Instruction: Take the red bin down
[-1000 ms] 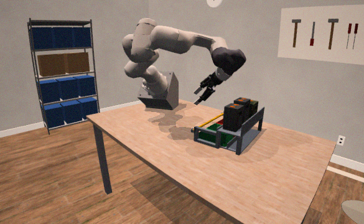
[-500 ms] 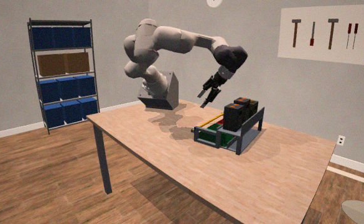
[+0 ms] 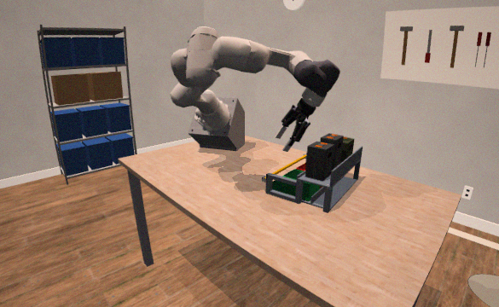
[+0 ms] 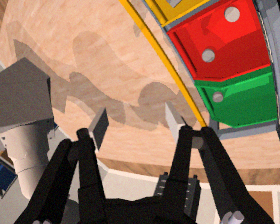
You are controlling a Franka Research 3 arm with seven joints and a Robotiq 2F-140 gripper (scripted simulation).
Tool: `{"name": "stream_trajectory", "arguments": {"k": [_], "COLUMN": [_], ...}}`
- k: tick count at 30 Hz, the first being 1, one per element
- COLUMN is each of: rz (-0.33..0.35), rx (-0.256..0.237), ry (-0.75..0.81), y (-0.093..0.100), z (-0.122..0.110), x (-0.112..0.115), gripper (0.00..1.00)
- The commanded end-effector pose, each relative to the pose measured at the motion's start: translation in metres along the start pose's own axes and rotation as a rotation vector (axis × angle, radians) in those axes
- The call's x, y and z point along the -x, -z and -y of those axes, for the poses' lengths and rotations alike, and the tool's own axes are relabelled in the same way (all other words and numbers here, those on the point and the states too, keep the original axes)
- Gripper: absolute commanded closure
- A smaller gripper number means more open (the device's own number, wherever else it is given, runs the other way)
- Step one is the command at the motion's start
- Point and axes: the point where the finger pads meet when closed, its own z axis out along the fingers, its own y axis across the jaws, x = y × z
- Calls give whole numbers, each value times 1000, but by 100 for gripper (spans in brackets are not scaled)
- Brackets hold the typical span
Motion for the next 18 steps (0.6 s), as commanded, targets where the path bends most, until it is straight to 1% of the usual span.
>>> {"name": "stream_trajectory", "arguments": {"k": [1, 2, 14, 15, 18], "rz": [-52, -68, -68, -76, -121], "rx": [107, 142, 142, 170, 273], "ry": [121, 156, 156, 151, 260], "y": [9, 11, 11, 11, 9], "z": [-25, -33, -33, -31, -28], "x": [-22, -29, -29, -25, -25], "gripper": [43, 43, 43, 43, 43]}}
